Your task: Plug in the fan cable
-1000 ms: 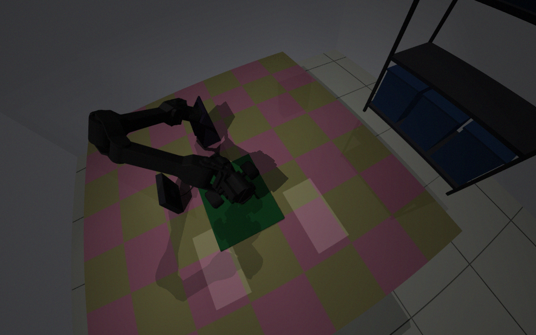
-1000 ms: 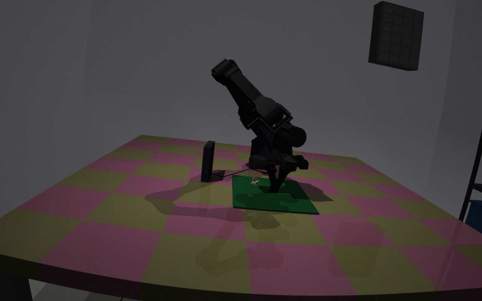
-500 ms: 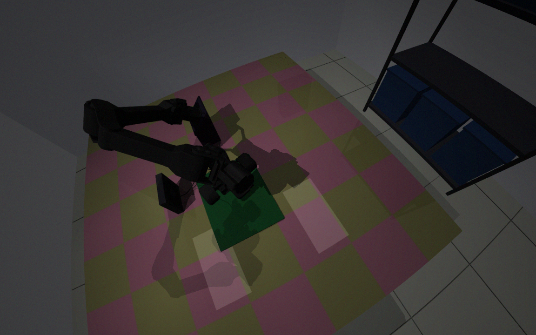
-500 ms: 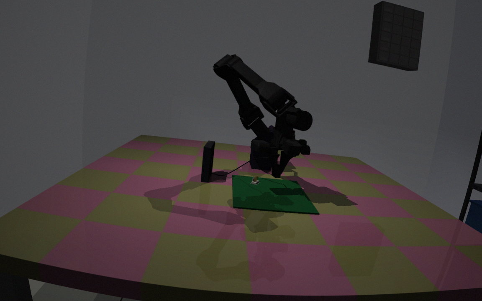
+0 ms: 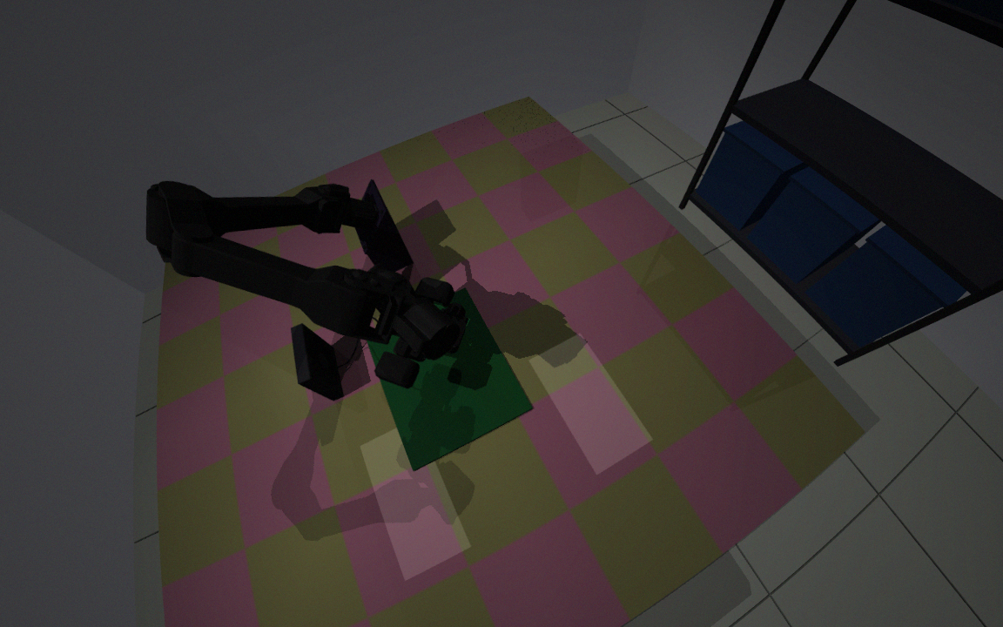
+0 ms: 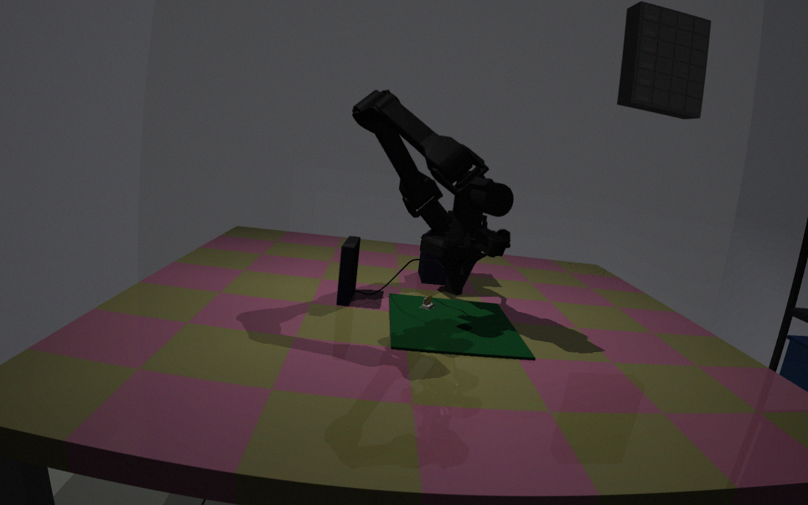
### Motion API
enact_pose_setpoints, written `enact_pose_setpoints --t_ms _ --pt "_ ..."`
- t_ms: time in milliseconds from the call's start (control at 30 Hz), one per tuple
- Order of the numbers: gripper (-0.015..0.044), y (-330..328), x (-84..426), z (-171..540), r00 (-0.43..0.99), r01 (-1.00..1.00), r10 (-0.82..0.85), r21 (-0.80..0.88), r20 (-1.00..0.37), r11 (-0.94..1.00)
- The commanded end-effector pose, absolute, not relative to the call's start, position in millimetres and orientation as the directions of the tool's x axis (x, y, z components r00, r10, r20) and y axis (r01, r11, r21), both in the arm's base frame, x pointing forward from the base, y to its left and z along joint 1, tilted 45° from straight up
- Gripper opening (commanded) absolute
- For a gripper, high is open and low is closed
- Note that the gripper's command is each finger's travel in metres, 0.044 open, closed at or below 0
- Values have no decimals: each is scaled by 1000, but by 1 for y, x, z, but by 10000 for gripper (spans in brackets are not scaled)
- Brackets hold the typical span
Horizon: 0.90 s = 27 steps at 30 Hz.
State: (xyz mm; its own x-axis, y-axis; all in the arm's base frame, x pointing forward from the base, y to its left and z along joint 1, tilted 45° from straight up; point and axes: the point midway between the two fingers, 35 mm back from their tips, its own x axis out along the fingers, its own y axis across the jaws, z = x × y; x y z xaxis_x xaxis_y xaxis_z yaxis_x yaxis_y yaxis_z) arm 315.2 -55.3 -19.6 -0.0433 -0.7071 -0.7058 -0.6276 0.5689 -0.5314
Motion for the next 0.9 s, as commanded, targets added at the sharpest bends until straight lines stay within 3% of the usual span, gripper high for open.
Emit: enact_pose_setpoints --t_ms 0,433,867 --pt "0 -58 310 -17 -44 -732 -706 -458 -707 505" --pt "0 -65 296 -9 -45 -954 -706 -178 -707 239" --pt "0 -71 281 -3 -46 -988 -706 138 -706 -73"
